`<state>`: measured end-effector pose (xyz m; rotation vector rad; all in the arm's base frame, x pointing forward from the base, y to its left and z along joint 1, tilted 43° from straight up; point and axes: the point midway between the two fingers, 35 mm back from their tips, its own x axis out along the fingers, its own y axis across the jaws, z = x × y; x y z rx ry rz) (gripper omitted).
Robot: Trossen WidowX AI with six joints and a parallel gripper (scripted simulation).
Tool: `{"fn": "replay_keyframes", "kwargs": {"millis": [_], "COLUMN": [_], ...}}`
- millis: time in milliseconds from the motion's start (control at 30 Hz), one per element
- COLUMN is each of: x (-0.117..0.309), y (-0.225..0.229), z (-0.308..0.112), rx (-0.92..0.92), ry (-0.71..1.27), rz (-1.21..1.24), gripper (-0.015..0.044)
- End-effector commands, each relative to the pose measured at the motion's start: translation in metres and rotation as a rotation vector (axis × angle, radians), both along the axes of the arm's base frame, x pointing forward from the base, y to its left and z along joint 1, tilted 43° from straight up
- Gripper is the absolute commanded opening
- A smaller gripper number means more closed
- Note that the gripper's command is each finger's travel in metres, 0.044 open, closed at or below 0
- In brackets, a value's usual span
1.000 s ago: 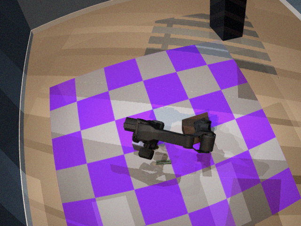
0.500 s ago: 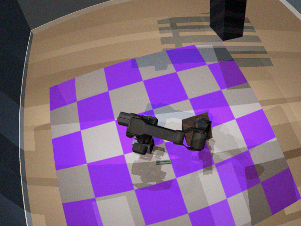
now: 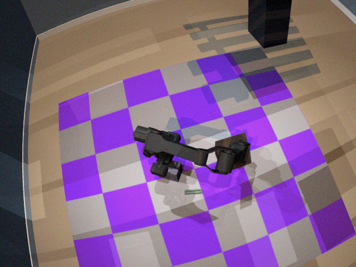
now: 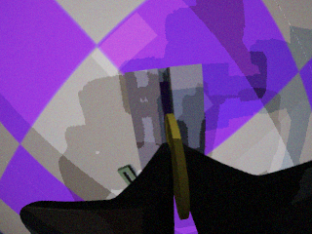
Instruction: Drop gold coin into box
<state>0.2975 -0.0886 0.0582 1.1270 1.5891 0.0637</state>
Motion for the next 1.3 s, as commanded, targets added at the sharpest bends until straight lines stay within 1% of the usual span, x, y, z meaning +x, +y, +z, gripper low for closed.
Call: {"fn": "replay_keyframes", "kwargs": {"millis": [0, 1267], "x": [0.0017, 0.0028], "y": [-0.0040, -0.0036], "z": [-0.0025, -0.0048], "rx": [-0.005, 0.004], "ry": [-0.004, -0.004], "rz": [0.002, 0.004], "gripper": [0.0005, 0.0000]}}
